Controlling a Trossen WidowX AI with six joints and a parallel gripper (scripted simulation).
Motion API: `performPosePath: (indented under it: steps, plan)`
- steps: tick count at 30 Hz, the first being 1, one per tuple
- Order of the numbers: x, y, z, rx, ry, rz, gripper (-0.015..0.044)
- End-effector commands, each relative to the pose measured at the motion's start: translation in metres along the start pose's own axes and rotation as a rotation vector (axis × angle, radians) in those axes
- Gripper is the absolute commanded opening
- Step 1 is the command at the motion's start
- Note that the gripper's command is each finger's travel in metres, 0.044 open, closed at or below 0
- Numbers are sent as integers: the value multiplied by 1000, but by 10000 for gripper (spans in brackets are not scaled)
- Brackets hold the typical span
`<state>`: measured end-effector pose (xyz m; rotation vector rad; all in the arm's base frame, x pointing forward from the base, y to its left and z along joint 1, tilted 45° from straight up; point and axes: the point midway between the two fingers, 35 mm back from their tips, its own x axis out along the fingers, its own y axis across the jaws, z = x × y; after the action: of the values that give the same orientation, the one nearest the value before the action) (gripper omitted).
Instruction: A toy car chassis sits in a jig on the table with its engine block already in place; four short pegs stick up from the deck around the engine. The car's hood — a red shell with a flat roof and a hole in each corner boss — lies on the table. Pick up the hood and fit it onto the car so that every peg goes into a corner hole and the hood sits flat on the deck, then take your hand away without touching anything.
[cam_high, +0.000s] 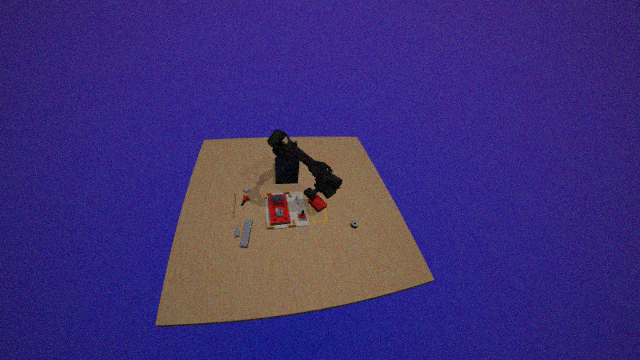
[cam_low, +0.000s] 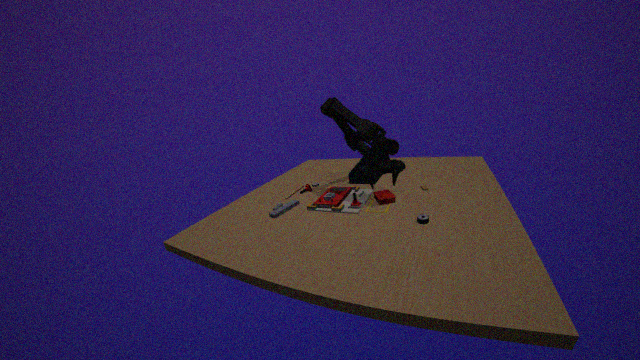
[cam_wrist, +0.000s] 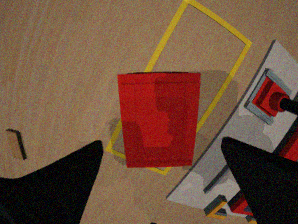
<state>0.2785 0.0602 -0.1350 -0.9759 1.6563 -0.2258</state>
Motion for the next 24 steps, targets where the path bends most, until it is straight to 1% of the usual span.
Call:
performPosePath:
  steps: [1,24]
  plan:
    - [4,0,0,-5,1,-3,440]
    - [21,0,0,-5,1,-4,440]
